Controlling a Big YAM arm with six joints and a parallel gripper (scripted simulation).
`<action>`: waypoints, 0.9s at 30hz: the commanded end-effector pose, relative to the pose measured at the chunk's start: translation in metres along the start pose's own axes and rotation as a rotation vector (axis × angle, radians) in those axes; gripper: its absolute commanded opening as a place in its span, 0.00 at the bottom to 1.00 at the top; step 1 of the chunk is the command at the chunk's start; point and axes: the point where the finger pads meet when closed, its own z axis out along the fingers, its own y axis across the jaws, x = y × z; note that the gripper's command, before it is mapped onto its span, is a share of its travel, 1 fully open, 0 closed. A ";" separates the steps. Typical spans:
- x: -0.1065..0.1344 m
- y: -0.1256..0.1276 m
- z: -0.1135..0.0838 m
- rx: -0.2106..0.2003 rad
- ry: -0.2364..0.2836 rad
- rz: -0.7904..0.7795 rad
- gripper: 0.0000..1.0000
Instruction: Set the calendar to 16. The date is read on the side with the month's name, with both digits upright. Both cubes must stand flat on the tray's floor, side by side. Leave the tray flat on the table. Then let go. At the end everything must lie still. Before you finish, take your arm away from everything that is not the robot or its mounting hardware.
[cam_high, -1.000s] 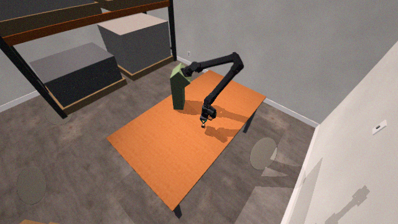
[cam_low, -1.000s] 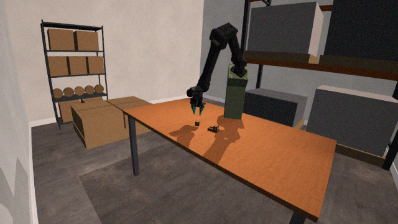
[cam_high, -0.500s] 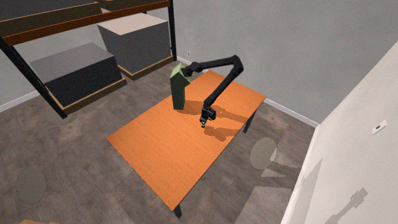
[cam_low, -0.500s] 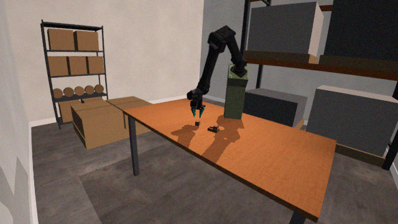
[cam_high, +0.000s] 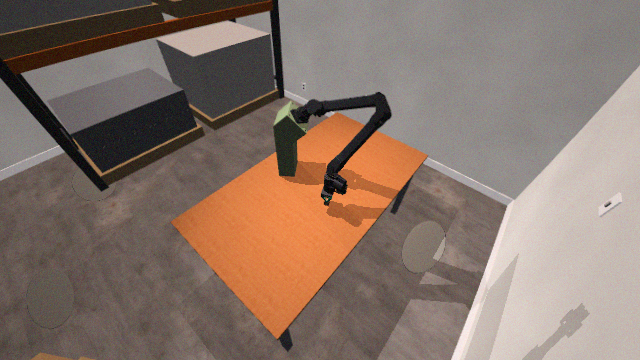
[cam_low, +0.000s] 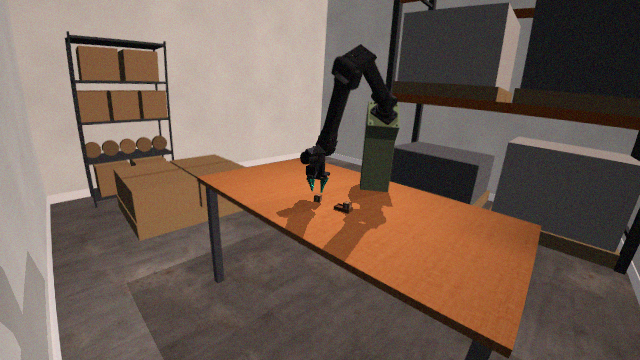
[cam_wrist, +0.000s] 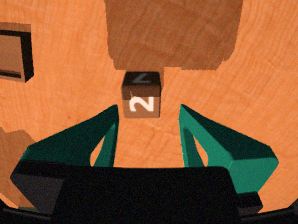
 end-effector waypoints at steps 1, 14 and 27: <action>0.003 0.009 0.010 -0.014 0.006 0.007 0.47; 0.006 0.010 0.012 -0.017 0.013 0.011 0.47; 0.006 0.011 0.012 -0.017 0.013 0.011 0.47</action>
